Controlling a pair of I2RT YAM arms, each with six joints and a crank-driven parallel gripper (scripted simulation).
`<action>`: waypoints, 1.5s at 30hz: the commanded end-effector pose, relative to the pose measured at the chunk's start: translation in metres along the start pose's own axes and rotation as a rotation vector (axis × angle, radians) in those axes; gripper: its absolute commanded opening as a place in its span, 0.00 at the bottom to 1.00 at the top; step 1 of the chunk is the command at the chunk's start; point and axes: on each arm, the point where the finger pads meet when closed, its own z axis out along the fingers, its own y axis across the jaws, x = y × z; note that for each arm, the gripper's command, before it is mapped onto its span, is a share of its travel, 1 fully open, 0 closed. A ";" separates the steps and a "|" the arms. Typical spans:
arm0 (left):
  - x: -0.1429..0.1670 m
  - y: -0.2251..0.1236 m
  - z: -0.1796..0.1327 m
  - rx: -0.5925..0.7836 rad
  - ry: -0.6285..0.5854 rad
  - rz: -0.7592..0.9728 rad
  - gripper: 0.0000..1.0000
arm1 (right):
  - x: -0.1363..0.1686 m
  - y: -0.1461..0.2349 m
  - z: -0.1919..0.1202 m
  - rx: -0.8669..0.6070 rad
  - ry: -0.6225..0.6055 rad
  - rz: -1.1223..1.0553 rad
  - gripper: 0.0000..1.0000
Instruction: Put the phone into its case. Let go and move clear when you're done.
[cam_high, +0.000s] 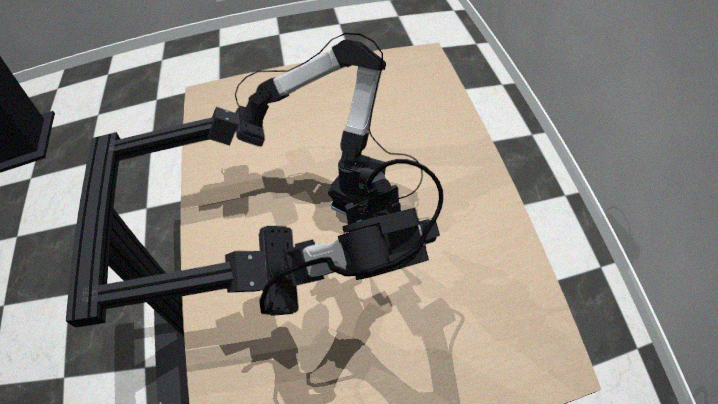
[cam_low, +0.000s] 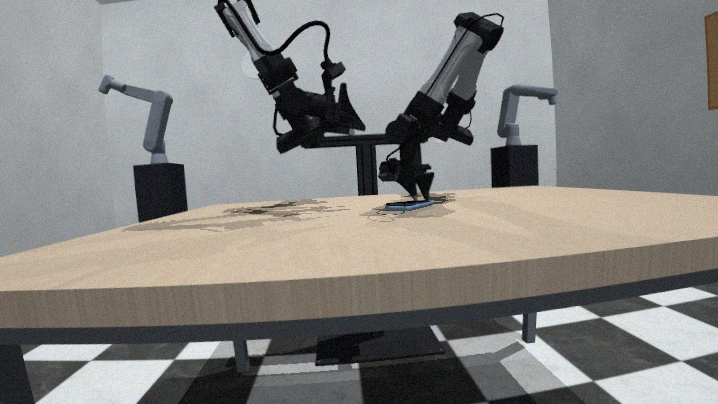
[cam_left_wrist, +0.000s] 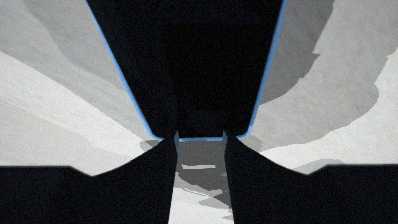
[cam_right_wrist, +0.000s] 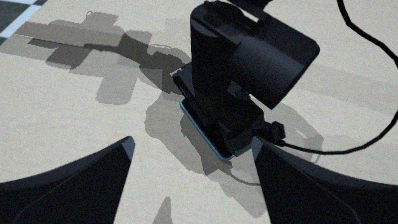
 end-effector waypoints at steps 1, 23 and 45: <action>-0.008 -0.001 0.021 0.007 -0.023 -0.041 0.37 | -0.003 -0.003 -0.001 0.000 -0.003 -0.016 1.00; -0.013 0.004 -0.012 0.011 -0.056 -0.121 0.37 | -0.004 -0.003 -0.001 -0.002 -0.003 -0.015 1.00; -0.060 0.011 -0.038 -0.014 -0.066 -0.118 0.37 | -0.007 -0.016 -0.025 0.127 0.213 0.087 1.00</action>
